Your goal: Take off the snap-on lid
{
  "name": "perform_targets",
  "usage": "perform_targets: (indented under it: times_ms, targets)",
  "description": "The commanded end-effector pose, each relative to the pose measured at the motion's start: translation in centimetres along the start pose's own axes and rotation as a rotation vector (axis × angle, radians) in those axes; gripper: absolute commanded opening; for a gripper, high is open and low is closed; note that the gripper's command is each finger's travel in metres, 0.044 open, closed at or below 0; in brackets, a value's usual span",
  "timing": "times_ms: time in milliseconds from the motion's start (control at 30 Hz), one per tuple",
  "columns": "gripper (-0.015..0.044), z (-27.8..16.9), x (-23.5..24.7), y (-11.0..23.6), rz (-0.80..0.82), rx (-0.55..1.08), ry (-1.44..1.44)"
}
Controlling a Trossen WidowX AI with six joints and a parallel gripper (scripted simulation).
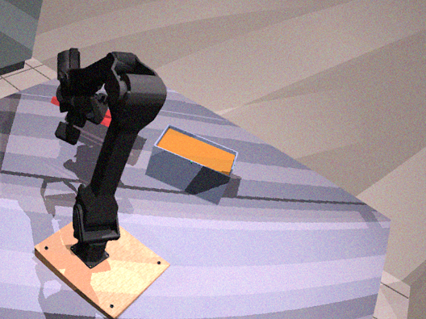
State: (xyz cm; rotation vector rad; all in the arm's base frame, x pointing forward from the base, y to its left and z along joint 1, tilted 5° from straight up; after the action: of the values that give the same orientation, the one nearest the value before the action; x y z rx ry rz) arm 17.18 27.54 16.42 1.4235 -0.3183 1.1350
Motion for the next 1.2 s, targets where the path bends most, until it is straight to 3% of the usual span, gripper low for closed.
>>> perform_targets:
  times_ms: [0,1167]
  targets:
    - [0.0,-0.1,-0.1,-0.2,0.008,0.001,-0.002]
    - [0.0,-0.5,-2.2,-2.0,0.008,0.001,-0.002]
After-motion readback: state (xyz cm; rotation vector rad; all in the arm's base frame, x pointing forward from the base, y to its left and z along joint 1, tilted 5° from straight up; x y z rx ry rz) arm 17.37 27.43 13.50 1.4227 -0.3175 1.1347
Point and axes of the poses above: the point midway between the two fingers, 35 mm back from their tips, its own y axis back along the fingers, its own x axis across the jaws, z = x × y, the point moved 7 cm from there along y, back along the fingers, and after that the axes turned 11 degrees about y, right-handed, at the moved point
